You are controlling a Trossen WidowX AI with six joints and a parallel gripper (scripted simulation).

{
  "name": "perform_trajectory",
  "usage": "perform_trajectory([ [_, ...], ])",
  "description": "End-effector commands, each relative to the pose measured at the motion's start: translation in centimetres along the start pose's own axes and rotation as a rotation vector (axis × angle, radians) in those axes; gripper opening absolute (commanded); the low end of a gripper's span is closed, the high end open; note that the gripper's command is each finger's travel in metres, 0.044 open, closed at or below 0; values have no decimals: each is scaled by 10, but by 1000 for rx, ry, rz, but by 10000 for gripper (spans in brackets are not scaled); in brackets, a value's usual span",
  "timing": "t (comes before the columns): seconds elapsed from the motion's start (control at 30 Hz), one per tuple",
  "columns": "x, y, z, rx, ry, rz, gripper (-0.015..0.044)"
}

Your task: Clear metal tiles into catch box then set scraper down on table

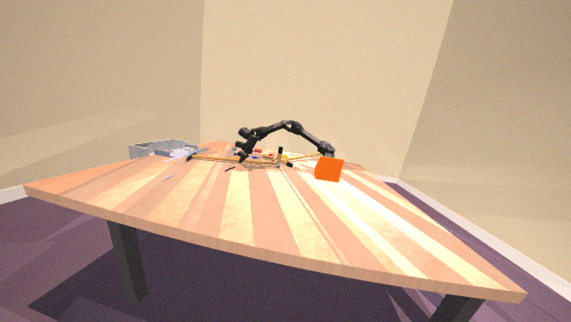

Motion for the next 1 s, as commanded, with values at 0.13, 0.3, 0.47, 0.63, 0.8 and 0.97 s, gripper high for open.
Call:
perform_trajectory([
  [0.13,0,-2,-10,-2,1,3,0],
  [0.3,-1,-2,-15,-2,1,3,0],
  [0.47,-2,-3,-20,-2,1,3,0],
  [0.63,-2,-3,-24,-1,1,3,0],
  [0.8,-3,-3,-29,-1,1,3,0],
  [0.97,-3,-4,-34,-1,1,3,0],
])
Point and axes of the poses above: the point midway between the two fingers, 35 mm back from their tips, its own y axis back along the fingers, its own z axis across the jaws, x = y × z, the point moved 9 cm from there along y, back along the fingers, and after that the axes turned 2 degrees about y, right-handed, at the moved point
